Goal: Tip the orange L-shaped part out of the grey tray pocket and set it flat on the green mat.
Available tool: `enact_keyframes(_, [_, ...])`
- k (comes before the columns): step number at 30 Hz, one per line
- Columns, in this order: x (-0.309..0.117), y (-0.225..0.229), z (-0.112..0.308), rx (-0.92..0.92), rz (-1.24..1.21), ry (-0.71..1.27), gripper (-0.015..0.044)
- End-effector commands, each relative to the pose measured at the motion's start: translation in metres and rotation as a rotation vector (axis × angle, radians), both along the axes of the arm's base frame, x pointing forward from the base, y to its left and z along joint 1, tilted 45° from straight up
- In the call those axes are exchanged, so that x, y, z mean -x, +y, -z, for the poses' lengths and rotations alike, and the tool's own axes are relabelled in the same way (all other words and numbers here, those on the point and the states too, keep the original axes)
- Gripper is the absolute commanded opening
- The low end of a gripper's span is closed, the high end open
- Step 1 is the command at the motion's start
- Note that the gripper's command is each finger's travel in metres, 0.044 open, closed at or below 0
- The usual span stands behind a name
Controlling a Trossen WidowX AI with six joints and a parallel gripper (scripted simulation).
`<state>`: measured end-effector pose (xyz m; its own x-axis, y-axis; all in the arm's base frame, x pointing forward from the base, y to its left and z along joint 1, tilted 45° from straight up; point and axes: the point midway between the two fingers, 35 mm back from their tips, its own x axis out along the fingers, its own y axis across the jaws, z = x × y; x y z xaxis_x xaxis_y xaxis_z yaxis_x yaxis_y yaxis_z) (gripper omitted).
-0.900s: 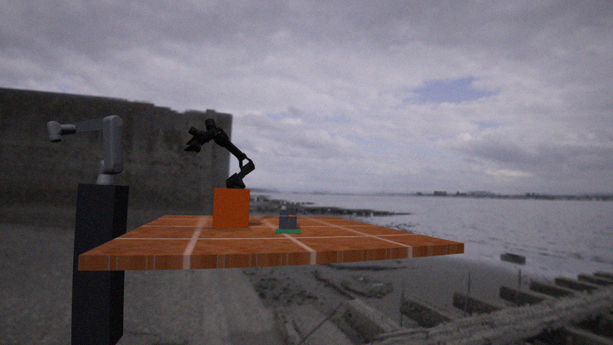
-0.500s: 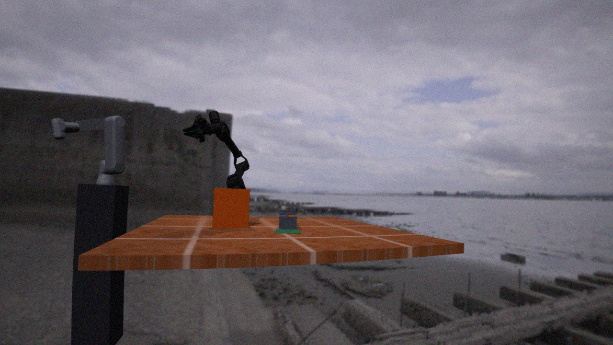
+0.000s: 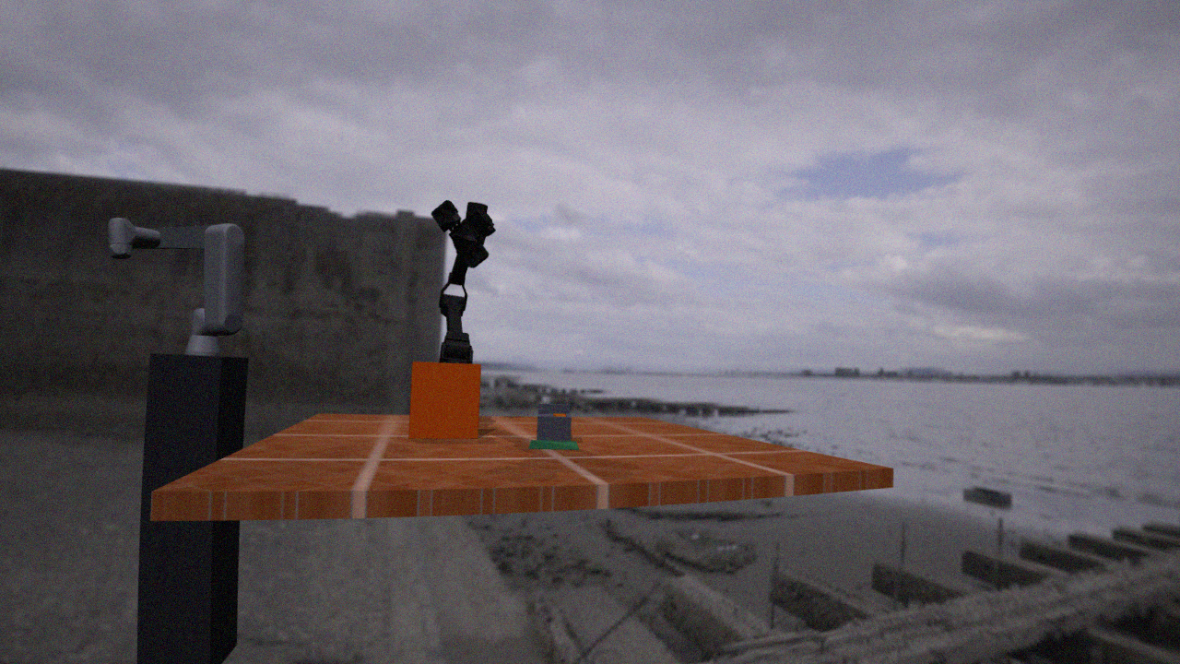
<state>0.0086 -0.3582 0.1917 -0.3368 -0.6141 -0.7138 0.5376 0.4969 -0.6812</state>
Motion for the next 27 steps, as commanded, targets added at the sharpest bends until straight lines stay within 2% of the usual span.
enact_keyframes(1, [-0.063, 0.011, 0.034, -0.117, -0.159, -0.096, 0.0180])
enact_keyframes(7, [-0.182, 0.077, 0.090, -0.435, -0.437, -0.276, 0.0180])
enact_keyframes(13, [-0.264, 0.198, 0.130, -0.872, -0.581, -0.403, 0.0180])
enact_keyframes(17, [-0.286, 0.289, 0.143, -1.187, -0.580, -0.402, 0.0180])
enact_keyframes(22, [-0.287, 0.380, 0.145, -1.502, -0.504, -0.332, 0.0180])
enact_keyframes(27, [-0.286, 0.391, 0.145, -1.542, -0.487, -0.317, 0.0180])
